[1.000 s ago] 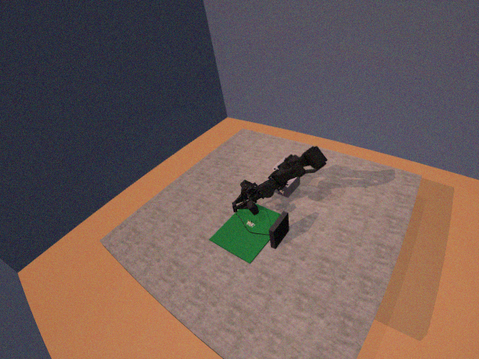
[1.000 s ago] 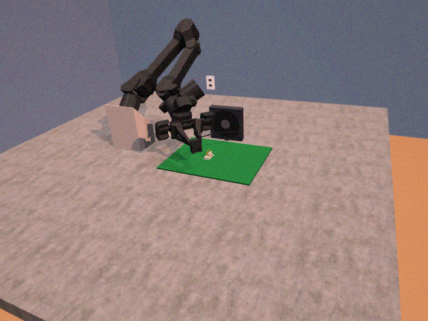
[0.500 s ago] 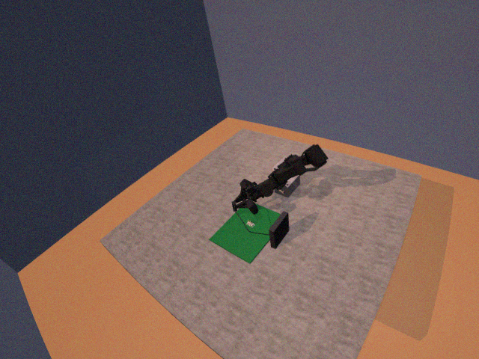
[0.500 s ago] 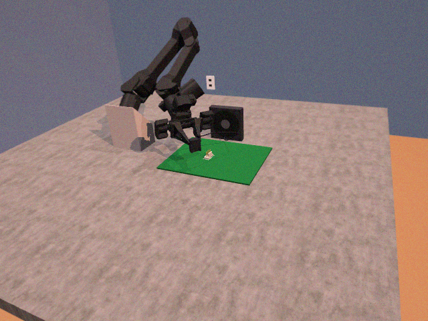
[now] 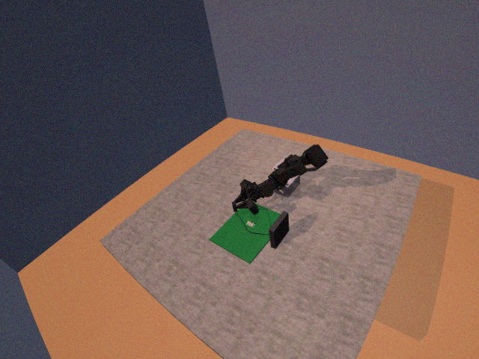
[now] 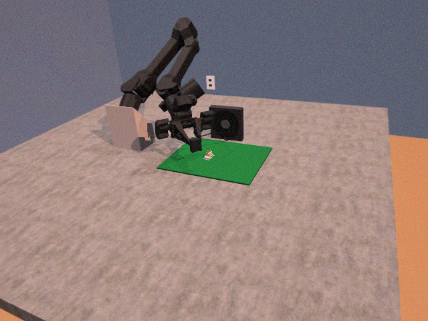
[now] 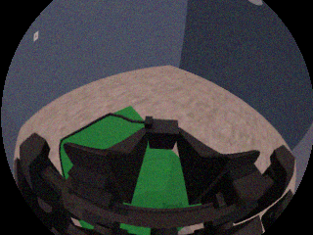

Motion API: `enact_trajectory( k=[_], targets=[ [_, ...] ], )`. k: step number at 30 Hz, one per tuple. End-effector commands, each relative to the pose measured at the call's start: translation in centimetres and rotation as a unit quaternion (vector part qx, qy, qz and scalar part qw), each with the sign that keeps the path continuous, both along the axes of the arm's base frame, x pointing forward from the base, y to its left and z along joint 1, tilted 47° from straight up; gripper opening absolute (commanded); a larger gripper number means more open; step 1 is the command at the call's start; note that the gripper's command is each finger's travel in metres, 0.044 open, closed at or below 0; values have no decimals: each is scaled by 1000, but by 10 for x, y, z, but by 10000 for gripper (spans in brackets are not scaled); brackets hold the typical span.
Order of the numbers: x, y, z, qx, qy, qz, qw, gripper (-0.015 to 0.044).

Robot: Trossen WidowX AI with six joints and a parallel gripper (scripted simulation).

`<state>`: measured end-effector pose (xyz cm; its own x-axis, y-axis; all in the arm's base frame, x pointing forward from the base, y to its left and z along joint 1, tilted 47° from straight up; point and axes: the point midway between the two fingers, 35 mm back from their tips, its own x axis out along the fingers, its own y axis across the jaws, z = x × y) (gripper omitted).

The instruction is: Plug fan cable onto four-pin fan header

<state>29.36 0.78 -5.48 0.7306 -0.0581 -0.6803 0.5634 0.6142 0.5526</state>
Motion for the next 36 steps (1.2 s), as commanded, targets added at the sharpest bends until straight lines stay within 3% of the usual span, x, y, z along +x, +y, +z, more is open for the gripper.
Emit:
enact_trajectory(
  k=[1, 36],
  targets=[
    [0, 2, -2, 0, 0, -4, 1000, 0],
    [0, 26, -21, 1, 2, -5, 1000, 0]
  ],
)
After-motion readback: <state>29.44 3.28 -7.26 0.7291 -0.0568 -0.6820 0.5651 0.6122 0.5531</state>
